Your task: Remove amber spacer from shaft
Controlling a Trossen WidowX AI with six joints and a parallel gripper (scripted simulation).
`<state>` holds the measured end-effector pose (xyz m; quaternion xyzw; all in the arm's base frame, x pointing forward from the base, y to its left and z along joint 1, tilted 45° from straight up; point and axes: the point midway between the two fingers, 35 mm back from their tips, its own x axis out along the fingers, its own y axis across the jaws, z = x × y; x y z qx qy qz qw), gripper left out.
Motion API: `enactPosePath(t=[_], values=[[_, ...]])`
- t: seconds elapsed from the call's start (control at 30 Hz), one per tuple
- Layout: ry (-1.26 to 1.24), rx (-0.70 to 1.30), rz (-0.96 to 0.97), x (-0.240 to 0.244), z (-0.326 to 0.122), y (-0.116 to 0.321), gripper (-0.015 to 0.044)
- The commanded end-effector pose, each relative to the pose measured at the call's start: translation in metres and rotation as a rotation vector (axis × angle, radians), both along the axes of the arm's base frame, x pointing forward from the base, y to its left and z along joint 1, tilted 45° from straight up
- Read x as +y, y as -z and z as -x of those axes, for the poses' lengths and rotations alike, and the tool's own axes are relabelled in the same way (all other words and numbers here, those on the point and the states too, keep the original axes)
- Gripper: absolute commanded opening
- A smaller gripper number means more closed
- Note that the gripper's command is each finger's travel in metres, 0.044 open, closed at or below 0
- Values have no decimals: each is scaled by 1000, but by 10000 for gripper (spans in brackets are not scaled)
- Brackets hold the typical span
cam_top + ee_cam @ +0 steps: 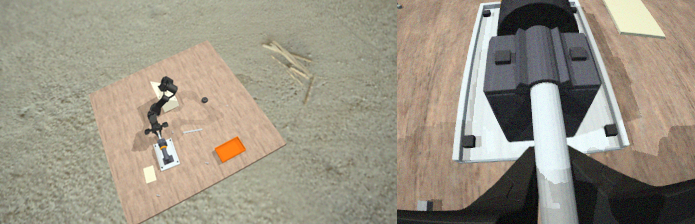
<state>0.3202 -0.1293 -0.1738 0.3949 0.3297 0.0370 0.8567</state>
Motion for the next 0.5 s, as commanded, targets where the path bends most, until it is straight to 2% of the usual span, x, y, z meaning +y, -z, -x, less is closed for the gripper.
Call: enactPosePath(t=[0.0, 0.47], values=[[-4, -3, 1, 1, 1, 0, 0], [-4, -3, 1, 1, 2, 0, 0]])
